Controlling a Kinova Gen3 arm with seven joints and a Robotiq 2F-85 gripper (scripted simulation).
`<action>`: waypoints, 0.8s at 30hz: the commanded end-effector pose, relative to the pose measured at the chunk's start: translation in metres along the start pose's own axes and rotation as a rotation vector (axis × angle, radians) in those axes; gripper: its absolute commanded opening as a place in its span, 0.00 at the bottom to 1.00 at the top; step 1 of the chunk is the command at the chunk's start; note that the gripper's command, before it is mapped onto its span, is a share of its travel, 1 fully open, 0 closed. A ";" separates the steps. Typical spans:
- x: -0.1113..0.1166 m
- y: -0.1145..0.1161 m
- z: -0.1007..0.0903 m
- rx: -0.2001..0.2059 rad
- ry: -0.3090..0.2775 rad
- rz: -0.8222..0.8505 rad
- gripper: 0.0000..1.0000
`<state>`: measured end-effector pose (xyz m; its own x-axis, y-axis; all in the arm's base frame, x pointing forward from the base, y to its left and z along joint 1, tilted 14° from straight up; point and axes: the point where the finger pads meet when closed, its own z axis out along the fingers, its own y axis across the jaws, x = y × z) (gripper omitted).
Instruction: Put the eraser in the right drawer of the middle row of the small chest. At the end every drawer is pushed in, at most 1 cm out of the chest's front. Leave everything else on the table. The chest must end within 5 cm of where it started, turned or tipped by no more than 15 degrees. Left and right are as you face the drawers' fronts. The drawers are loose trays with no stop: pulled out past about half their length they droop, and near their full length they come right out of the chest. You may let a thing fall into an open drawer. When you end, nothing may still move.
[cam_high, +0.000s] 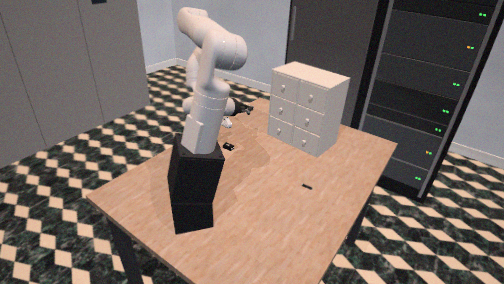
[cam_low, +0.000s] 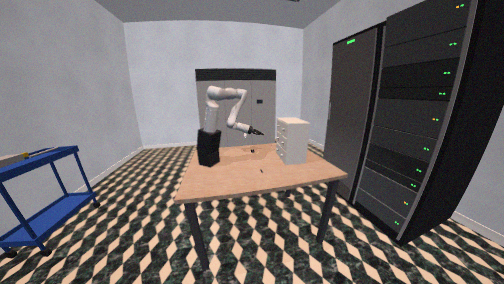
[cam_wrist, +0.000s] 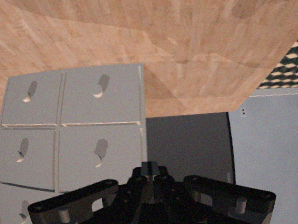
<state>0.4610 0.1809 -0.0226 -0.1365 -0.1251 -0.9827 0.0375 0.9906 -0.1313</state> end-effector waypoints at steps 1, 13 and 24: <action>-0.002 0.005 -0.001 -0.004 -0.003 0.005 0.00; -0.002 0.012 -0.002 -0.004 -0.003 0.005 0.00; -0.002 0.015 -0.003 -0.004 -0.003 0.005 0.00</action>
<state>0.4587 0.1950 -0.0232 -0.1352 -0.1223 -0.9832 0.0355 0.9911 -0.1281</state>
